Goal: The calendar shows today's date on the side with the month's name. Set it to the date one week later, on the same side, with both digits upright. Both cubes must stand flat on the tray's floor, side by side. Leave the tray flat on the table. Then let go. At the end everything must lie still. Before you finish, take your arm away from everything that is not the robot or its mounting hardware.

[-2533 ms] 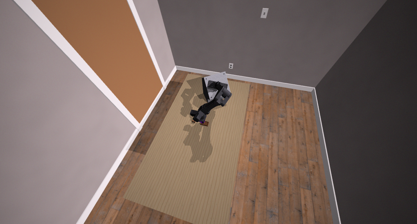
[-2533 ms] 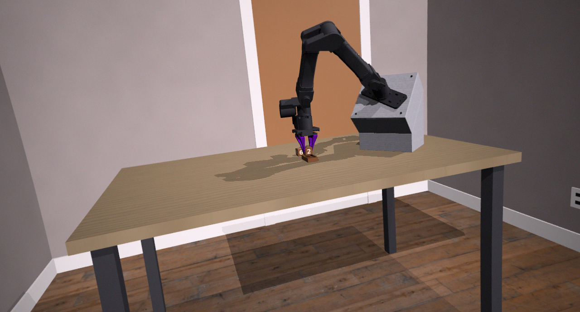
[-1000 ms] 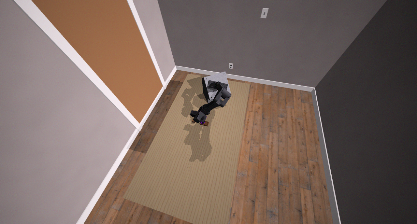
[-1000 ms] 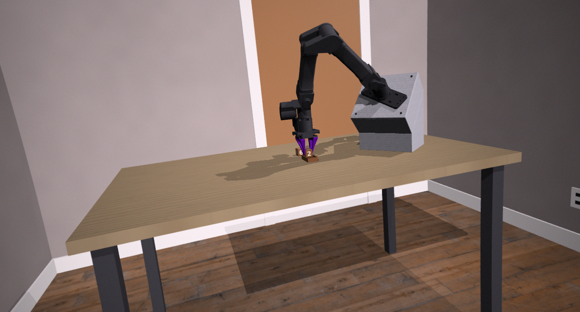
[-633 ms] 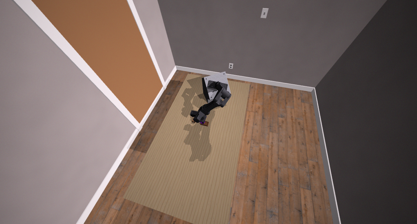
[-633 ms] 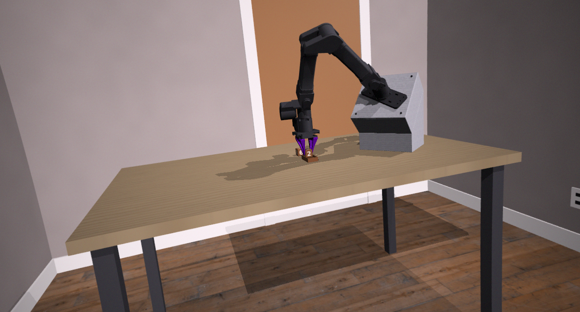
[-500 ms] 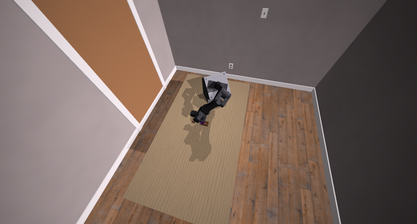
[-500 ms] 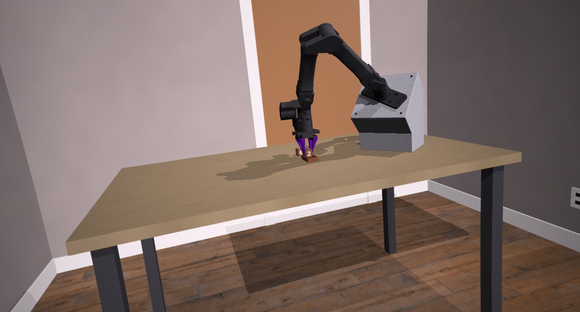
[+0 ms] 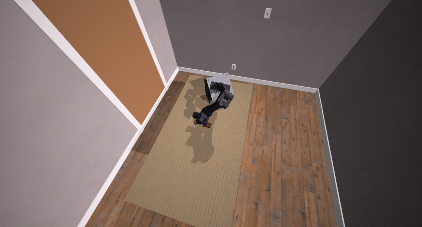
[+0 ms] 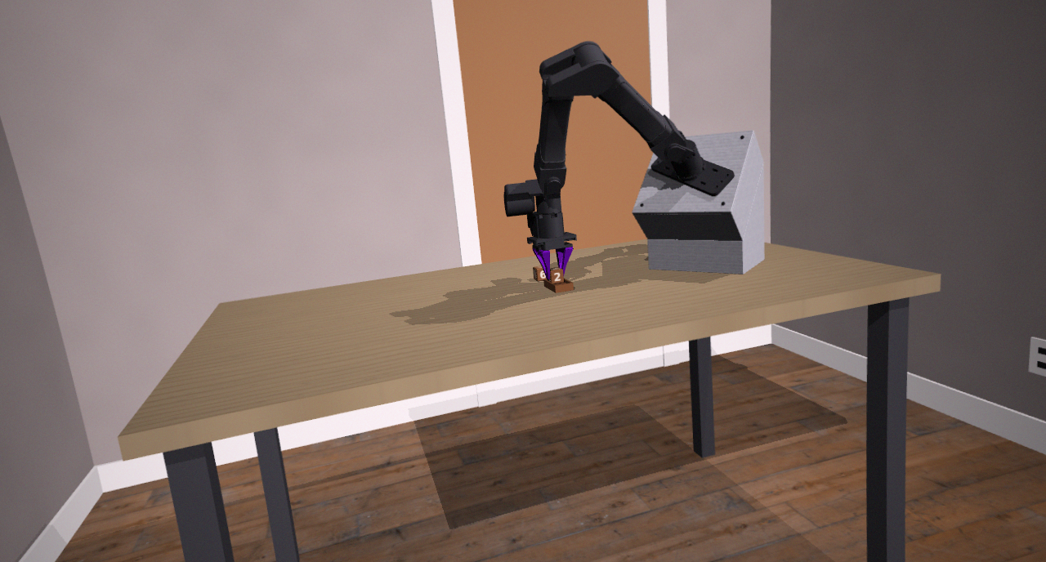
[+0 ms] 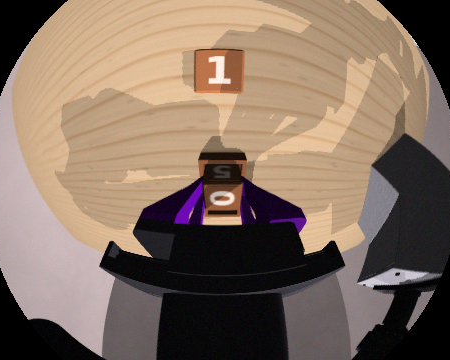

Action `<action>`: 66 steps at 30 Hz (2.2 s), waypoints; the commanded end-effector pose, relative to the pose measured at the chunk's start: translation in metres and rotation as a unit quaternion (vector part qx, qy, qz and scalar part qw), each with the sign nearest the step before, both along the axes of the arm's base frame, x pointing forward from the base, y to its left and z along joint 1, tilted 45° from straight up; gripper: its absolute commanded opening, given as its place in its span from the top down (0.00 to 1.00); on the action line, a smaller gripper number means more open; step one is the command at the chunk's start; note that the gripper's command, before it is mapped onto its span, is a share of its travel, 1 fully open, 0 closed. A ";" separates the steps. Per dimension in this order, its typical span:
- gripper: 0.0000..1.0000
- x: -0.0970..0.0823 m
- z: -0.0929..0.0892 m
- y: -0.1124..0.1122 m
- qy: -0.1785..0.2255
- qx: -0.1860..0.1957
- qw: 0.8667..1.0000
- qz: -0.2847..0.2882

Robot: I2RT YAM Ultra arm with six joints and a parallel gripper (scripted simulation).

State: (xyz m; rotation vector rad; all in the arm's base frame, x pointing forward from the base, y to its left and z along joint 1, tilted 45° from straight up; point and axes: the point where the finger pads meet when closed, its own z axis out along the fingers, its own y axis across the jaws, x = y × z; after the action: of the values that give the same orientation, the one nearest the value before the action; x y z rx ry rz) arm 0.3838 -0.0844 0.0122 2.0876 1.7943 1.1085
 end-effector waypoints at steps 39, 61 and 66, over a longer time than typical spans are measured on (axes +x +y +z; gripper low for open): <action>0.73 0.001 0.001 -0.004 -0.002 -0.005 1.000 -0.005; 0.61 0.001 0.001 -0.004 -0.002 -0.005 1.000 -0.005; 0.57 0.001 0.001 -0.004 -0.002 -0.005 1.000 -0.005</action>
State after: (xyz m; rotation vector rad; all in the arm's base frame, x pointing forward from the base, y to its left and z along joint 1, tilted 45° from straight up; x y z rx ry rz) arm 0.3841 -0.0843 0.0117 2.0880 1.7940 1.1080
